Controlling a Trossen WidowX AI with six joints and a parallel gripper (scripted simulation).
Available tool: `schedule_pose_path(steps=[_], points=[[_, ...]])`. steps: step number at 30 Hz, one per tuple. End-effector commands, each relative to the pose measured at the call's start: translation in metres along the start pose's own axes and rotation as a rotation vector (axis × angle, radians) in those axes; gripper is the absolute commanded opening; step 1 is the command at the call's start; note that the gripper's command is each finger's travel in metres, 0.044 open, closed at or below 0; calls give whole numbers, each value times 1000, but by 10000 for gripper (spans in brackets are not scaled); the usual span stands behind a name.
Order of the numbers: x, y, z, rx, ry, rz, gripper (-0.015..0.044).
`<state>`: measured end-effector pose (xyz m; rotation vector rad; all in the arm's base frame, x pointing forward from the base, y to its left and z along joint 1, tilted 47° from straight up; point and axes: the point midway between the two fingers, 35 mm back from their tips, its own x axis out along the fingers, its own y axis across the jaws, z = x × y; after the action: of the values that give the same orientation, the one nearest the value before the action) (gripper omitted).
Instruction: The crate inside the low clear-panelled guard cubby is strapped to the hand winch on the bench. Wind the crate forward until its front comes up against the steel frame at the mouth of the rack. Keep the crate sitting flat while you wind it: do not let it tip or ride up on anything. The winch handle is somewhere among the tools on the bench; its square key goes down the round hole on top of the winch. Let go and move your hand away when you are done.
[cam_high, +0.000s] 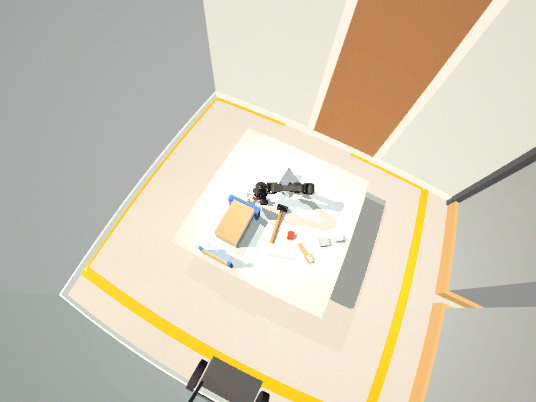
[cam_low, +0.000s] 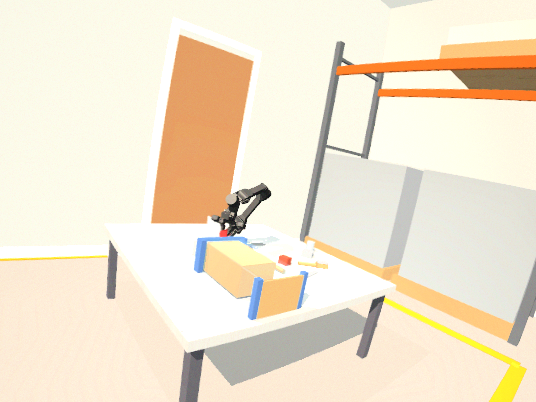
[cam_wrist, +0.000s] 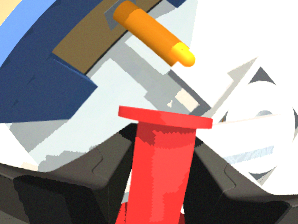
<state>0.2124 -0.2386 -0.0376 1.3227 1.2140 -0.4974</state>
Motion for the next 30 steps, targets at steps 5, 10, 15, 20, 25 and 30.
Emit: schedule_pose_path(steps=[5,10,15,20,25,30], points=[[0,0,0,0,0,0,105],[0,0,0,0,0,0,236],[0,0,0,0,0,0,368],[0,0,0,0,0,0,440],[-15,0,9,0,0,1,440],[-57,0,27,0,-1,3,440]])
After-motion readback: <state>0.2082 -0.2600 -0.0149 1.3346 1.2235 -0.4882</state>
